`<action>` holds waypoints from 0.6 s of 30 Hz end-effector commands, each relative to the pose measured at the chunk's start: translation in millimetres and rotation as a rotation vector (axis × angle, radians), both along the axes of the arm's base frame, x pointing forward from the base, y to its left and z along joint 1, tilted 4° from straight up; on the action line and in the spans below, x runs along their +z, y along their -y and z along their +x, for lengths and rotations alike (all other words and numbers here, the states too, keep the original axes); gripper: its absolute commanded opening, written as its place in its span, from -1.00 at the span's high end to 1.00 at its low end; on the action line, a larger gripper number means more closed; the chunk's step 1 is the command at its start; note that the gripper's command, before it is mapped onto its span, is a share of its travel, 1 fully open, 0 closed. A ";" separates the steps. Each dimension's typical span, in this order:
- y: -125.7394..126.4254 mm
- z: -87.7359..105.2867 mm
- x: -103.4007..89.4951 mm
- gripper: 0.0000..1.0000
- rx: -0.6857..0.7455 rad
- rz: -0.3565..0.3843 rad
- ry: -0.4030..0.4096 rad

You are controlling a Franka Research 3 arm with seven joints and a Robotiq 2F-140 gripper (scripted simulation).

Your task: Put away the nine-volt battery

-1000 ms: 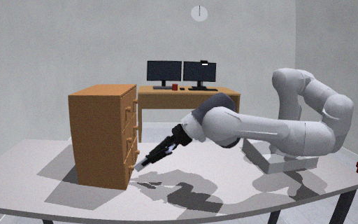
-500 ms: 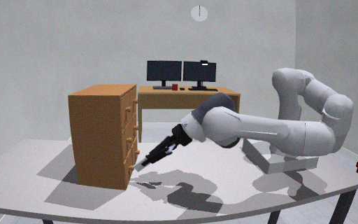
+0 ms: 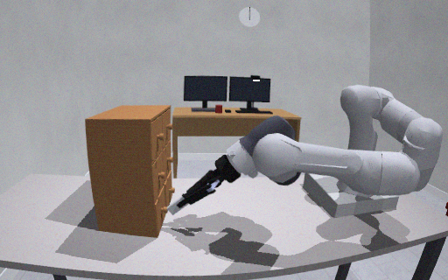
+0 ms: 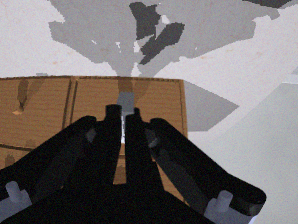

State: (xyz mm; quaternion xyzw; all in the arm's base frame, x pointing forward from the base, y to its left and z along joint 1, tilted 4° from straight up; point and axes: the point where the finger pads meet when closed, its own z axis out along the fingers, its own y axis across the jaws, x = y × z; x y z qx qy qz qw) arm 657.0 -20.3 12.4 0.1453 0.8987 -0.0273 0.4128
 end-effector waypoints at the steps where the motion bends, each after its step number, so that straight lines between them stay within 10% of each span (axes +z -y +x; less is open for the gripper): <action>1: 0.7 1.0 1.3 1.00 0.003 -0.006 0.000; 18: -10.4 -36.9 2.1 1.00 0.003 -0.006 0.000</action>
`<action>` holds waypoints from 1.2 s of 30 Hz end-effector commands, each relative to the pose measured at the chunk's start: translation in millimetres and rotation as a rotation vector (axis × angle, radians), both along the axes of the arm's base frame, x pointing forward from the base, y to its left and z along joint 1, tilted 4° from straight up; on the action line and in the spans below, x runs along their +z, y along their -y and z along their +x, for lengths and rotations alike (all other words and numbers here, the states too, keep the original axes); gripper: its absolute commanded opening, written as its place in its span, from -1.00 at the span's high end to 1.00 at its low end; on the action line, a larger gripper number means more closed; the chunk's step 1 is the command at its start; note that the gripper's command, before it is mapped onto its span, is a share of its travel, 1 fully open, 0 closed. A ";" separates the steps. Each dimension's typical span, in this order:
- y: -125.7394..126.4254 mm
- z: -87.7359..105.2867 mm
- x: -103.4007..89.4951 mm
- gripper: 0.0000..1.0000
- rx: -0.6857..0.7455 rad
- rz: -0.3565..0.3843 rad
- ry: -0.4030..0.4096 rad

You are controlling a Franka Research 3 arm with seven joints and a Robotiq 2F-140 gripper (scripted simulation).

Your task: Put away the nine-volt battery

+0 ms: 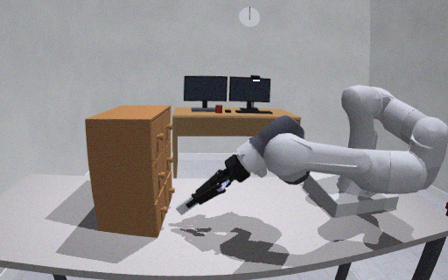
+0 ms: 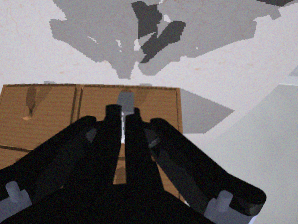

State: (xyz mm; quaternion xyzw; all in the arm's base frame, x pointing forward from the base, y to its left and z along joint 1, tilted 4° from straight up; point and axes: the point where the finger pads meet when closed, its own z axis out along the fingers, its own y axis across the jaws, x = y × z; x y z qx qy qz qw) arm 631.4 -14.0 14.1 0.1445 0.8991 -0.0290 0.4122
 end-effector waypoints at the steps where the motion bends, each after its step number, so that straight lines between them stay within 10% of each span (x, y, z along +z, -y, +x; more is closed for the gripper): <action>1: -5.1 -14.9 0.4 1.00 0.003 -0.003 0.002; 12: -7.6 -24.6 6.7 1.00 0.003 -0.003 0.002; 25: -14.8 -67.5 85.4 1.00 0.003 -0.003 0.002; 36: -15.7 -71.1 90.7 1.00 0.004 0.002 -0.014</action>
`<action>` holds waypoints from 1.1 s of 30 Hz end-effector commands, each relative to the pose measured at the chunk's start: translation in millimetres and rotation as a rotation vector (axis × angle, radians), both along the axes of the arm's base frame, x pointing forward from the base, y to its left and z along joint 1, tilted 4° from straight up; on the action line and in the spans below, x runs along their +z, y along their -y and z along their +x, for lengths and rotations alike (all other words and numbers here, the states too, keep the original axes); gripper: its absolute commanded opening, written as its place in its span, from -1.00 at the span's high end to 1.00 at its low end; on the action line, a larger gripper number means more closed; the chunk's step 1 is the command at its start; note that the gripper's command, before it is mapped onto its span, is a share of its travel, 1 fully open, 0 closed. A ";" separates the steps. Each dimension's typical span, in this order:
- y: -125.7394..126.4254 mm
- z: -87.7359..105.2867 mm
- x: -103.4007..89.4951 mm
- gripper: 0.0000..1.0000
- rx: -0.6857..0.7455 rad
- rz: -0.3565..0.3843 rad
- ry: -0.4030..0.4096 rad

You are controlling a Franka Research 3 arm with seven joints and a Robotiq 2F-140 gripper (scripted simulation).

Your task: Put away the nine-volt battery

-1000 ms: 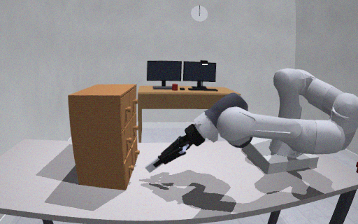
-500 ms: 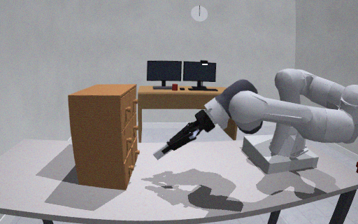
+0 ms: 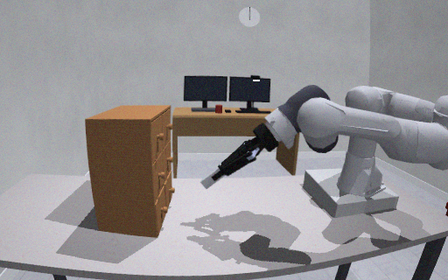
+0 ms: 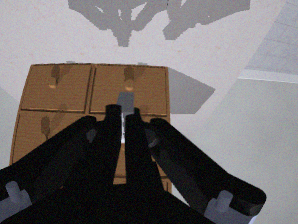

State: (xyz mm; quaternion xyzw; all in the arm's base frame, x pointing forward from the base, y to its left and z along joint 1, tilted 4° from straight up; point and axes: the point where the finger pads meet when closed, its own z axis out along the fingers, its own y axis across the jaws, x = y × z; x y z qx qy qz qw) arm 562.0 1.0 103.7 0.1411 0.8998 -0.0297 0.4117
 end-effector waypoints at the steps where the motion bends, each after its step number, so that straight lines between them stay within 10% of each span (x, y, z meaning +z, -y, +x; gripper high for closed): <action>1: -0.8 -1.8 1.2 1.00 -0.001 0.006 -0.013; 19: -6.8 -28.7 29.2 1.00 0.014 0.073 -0.243; 33: -17.7 -77.9 80.2 1.00 0.042 0.196 -0.663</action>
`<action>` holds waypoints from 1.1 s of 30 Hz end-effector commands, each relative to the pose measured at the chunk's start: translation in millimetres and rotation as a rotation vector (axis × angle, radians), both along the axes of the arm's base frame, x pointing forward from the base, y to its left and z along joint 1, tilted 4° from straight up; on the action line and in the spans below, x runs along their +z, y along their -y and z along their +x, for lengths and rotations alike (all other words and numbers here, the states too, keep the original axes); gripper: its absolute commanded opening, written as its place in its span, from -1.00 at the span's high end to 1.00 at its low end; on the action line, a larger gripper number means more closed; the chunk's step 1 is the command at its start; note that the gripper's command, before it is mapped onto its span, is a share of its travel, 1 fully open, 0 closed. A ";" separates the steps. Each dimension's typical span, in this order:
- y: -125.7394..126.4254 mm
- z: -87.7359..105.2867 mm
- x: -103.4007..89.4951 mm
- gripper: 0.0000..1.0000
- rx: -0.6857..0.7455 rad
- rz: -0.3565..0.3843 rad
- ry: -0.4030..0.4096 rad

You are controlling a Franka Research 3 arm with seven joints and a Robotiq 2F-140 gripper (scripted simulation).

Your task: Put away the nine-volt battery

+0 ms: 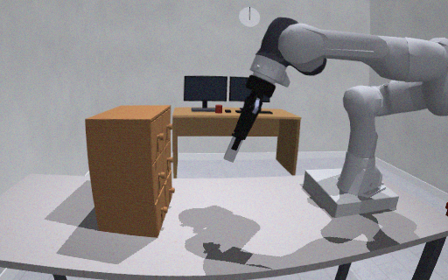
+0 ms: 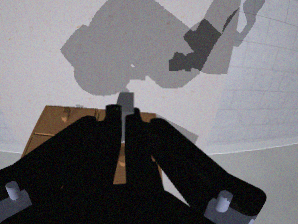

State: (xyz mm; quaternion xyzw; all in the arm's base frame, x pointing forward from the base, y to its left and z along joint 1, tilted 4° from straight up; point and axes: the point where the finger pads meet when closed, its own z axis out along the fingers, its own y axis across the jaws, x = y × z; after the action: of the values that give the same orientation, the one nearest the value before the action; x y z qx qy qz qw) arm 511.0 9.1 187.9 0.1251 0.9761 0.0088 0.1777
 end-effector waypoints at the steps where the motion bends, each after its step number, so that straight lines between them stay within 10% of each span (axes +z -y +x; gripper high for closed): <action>1: -10.1 -30.0 -0.7 1.00 -0.027 0.062 -0.214; 13: -13.7 -45.9 15.8 1.00 -0.017 0.098 -0.351; 33: -13.8 -46.7 16.7 1.00 -0.017 0.100 -0.358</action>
State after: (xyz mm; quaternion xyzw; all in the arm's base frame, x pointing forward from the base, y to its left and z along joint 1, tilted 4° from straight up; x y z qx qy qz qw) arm 465.4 22.7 205.4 0.1371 0.9900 0.0343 -0.0022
